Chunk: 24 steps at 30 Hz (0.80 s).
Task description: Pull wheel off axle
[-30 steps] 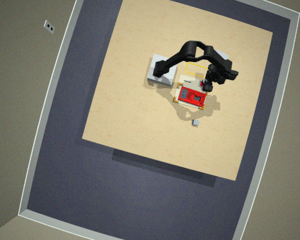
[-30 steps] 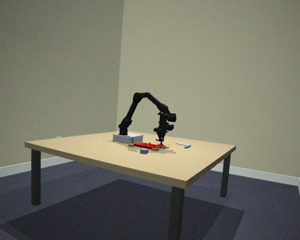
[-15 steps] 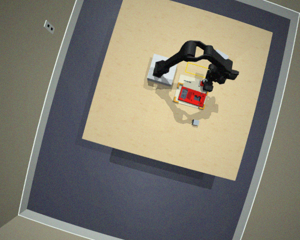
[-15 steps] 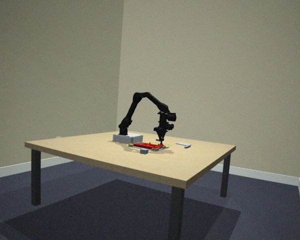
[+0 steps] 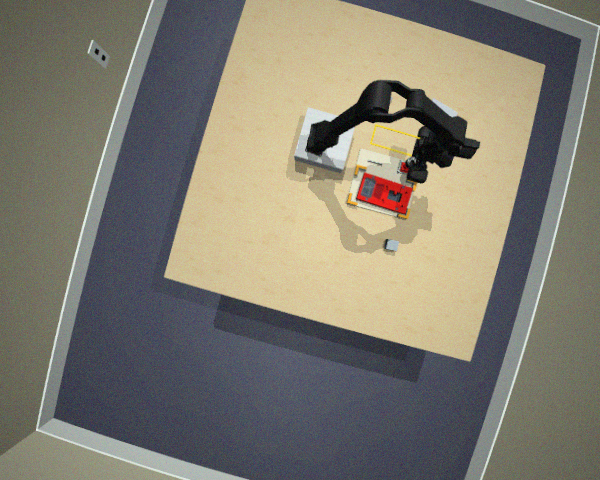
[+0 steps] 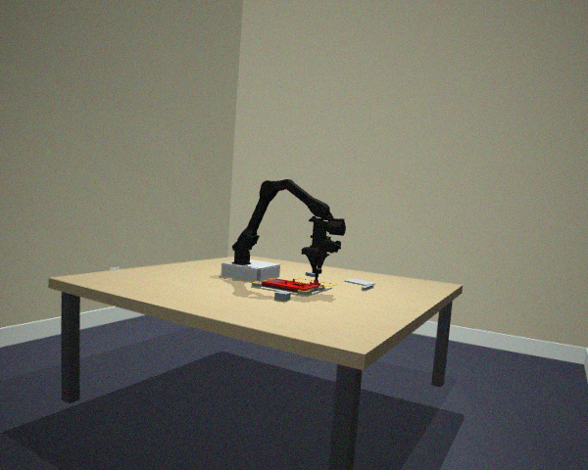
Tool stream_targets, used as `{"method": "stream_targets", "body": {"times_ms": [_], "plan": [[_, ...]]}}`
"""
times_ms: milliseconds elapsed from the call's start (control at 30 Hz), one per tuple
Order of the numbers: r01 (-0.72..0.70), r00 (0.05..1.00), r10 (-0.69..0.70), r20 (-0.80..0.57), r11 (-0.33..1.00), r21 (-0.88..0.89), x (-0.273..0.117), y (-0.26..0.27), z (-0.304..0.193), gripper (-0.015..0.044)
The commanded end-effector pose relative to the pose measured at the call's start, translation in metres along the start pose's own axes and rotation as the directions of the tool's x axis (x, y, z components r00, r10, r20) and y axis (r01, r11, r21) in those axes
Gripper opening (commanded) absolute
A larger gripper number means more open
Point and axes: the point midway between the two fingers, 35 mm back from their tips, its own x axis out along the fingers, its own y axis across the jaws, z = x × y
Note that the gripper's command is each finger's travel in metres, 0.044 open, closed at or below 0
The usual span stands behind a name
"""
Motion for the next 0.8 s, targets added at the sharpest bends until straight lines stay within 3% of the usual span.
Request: {"method": "stream_targets", "body": {"times_ms": [0, 767], "plan": [[0.002, 1.000, -0.002, 0.005, 1.000, 0.000, -0.003, 0.000, 0.001, 0.0000], [0.000, 1.000, 0.000, -0.003, 1.000, -0.004, -0.032, 0.001, -0.004, 0.0000]]}}
